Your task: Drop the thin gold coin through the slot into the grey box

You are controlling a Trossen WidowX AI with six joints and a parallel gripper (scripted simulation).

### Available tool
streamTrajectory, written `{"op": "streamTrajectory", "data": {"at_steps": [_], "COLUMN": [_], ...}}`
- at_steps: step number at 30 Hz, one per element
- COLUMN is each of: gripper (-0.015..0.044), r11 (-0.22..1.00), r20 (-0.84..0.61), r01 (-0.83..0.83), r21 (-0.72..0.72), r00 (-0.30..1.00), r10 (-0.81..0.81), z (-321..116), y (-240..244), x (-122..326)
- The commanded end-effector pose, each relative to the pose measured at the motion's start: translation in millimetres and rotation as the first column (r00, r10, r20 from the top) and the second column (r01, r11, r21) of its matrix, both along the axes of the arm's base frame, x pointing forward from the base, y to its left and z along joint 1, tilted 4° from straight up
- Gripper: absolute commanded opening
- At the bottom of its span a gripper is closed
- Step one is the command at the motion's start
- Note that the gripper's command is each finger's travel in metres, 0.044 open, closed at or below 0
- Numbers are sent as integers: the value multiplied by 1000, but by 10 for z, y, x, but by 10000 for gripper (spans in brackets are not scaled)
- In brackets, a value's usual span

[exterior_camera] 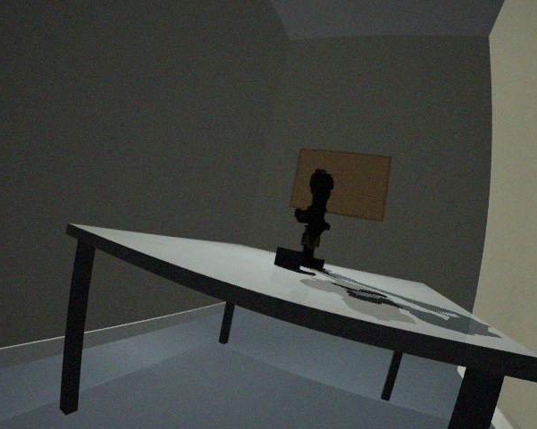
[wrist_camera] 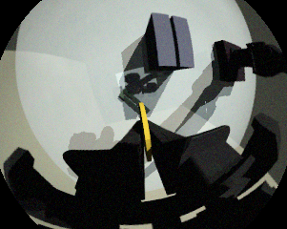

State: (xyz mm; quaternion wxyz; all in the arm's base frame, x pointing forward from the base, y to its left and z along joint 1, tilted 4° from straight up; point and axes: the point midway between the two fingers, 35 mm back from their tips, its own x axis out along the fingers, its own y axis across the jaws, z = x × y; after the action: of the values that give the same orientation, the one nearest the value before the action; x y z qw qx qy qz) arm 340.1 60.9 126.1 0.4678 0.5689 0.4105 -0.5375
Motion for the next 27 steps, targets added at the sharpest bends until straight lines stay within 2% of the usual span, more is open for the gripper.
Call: {"op": "streamTrajectory", "data": {"at_steps": [1,27], "gripper": [0,0], "r11": [1000,1000], "r20": [-1,-4], "r01": [2,2], "r21": [-1,-5], "r00": [1000,1000], "r10": [-2,-2], "z": [1,2], "y": [-84,-619], "x": [-47,-464]}}
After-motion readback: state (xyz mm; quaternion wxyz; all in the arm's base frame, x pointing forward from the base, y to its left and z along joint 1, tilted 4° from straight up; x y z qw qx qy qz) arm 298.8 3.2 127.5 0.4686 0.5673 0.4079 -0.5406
